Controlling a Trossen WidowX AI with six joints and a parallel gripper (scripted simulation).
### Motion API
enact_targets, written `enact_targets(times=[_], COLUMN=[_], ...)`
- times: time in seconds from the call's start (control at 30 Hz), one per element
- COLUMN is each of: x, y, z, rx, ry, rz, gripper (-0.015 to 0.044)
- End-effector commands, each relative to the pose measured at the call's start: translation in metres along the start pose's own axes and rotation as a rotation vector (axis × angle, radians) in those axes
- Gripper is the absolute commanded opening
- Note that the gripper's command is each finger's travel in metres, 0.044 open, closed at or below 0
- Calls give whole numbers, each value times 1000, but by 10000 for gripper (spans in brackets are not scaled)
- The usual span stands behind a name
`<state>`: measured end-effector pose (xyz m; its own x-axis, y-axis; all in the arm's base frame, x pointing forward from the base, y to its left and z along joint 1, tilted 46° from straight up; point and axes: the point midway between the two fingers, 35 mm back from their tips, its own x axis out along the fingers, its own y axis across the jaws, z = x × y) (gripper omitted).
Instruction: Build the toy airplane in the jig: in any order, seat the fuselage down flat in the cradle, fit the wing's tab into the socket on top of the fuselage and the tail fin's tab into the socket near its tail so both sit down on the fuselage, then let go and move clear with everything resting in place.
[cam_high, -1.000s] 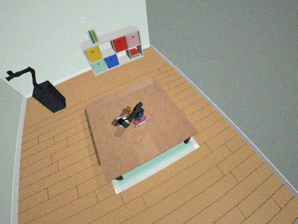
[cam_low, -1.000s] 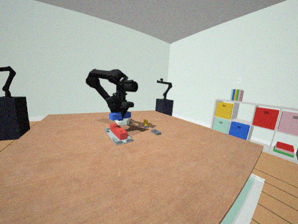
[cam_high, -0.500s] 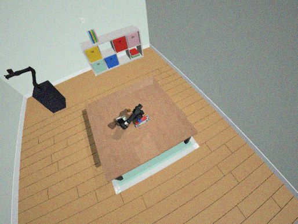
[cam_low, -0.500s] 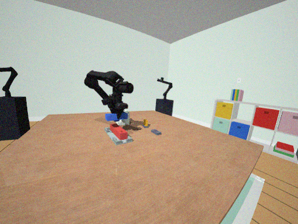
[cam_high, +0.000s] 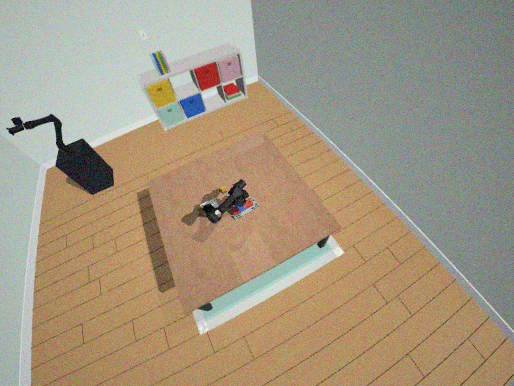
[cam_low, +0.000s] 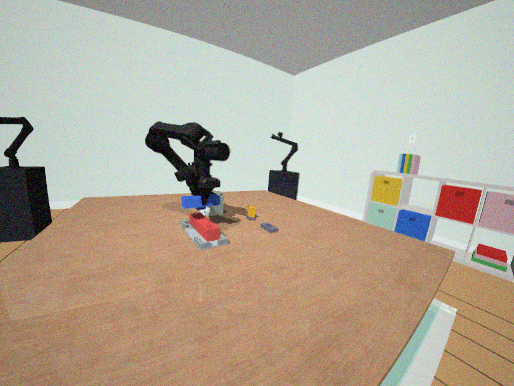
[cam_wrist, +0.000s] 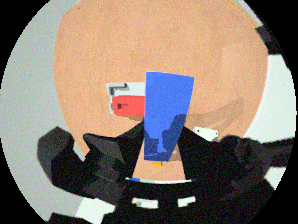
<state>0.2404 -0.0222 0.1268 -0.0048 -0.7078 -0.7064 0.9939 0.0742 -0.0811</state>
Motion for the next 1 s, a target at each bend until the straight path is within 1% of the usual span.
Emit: enact_targets(times=[0.0, 0.8, 0.97], x=[3, 39, 37], y=[1, 0, 0], z=[1, 2, 1], rx=[0, 1, 5], ry=[-5, -7, -1], rz=[3, 4, 0], gripper=[195, 195, 161])
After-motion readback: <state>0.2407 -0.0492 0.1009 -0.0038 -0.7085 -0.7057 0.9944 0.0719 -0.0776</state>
